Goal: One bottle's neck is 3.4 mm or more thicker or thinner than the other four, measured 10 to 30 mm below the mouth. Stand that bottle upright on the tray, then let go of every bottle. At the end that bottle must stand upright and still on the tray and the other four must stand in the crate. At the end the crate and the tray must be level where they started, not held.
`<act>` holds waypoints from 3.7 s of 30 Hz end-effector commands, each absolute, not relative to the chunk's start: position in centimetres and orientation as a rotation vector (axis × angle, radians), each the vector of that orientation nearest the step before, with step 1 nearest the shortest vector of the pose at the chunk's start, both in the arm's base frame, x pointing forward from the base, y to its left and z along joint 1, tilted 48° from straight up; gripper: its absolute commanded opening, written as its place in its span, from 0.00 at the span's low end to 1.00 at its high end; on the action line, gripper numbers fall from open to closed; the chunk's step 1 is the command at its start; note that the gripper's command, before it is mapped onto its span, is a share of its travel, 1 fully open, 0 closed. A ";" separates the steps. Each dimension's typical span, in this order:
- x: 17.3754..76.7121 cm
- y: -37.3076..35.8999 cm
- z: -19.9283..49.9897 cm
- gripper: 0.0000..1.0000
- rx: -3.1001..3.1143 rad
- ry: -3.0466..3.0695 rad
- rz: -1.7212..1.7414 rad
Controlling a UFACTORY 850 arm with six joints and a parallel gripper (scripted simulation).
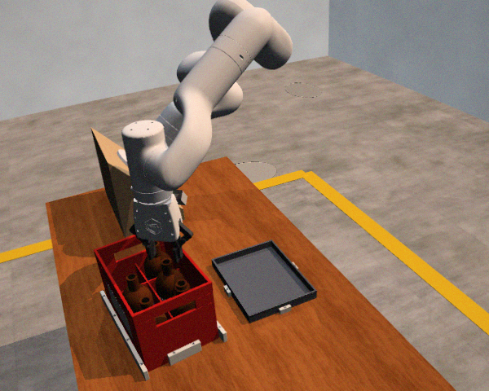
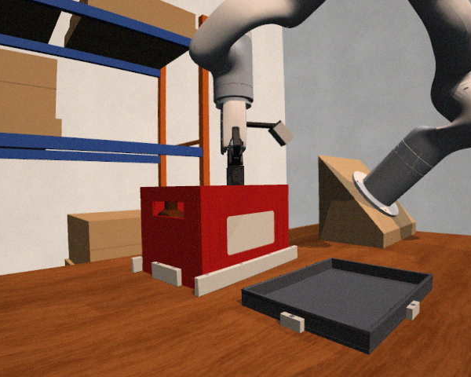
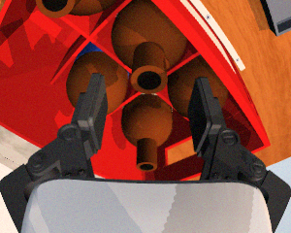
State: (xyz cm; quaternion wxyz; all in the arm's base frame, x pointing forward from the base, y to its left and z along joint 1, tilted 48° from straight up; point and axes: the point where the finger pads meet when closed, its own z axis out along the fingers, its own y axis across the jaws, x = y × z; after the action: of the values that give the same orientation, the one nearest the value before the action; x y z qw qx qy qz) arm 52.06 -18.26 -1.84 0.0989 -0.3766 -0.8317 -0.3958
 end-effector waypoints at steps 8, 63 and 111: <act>52.3 -17.5 -2.5 0.65 -1.115 -2.462 -1.171; 52.6 -16.0 -4.0 0.00 -1.115 -2.462 -1.171; 52.6 -16.0 -4.0 0.65 -1.115 -2.462 -1.171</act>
State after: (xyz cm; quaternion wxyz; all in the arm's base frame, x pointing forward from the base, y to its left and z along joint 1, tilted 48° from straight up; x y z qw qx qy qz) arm 52.50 -15.87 -4.02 0.0988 -0.3766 -0.8317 -0.3958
